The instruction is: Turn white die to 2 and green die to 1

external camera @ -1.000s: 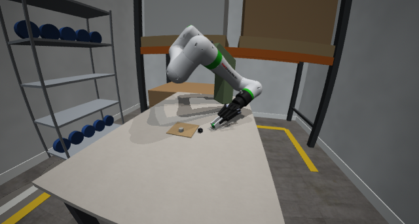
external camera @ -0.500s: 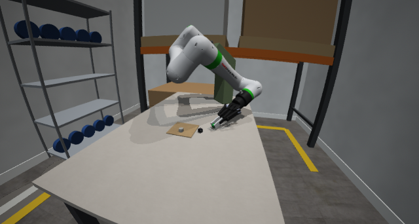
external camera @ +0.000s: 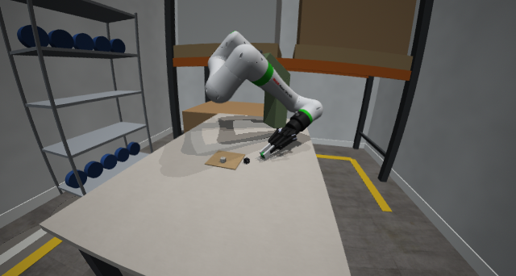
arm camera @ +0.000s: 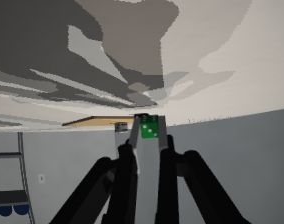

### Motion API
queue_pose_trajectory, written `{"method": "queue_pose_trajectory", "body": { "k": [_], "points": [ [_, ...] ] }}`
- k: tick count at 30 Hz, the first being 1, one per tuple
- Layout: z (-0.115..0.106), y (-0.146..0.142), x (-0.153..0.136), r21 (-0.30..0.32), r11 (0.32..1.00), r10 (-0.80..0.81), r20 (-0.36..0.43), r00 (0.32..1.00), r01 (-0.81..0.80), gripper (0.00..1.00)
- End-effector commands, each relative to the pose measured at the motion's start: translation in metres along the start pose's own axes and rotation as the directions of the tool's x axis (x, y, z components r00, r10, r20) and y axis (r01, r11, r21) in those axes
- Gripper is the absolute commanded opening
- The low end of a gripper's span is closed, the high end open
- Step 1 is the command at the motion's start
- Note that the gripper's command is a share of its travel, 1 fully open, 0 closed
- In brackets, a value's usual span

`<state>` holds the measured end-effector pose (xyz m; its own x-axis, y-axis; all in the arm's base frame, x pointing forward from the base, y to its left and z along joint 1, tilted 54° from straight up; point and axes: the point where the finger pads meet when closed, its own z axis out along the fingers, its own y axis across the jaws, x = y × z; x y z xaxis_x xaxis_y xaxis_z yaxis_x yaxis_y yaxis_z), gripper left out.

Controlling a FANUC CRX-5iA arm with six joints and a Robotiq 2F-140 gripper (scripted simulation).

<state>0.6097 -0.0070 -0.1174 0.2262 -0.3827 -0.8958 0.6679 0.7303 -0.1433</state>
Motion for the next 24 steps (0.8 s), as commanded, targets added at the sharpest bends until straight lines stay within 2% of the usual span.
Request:
{"method": "queue_pose_trajectory", "body": {
  "k": [1,24],
  "points": [
    [0.0003,0.0001,0.0008,0.000,1.000,0.000,0.000,1.000,0.000,0.09],
    [0.0047,0.0001,0.0091,0.000,1.000,0.000,0.000,1.000,0.000,0.09]
  ]
}}
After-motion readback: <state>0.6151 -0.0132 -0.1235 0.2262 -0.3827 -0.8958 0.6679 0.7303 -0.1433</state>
